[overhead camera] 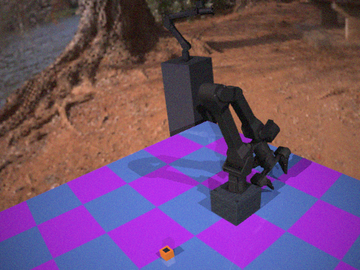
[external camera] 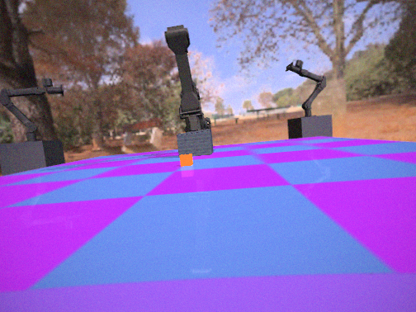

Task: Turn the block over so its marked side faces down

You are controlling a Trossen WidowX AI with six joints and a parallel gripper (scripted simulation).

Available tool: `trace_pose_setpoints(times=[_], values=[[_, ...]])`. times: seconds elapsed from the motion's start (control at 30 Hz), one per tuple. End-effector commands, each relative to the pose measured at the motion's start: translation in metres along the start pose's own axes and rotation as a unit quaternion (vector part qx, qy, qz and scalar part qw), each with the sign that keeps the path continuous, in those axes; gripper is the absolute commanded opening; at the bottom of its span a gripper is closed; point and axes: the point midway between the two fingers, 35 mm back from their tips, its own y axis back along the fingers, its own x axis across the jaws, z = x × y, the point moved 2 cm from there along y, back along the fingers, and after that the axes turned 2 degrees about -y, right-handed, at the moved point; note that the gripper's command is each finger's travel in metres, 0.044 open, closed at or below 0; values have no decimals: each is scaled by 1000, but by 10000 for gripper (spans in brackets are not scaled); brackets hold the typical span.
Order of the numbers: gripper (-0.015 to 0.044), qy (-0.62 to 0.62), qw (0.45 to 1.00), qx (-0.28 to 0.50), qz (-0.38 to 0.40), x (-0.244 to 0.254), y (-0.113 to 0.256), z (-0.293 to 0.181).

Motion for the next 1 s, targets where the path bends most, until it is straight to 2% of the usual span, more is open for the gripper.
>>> trace_pose_setpoints(times=[0.0,0.23,0.47,0.7,0.97], values=[[426,-5,1000,2,1,0,0,-1],[440,-216,974,60,46,-10,-5,-56],[440,-438,887,123,82,-1,-4,-123],[440,-633,745,182,102,31,7,-189],[440,-808,529,237,105,94,34,-249]])
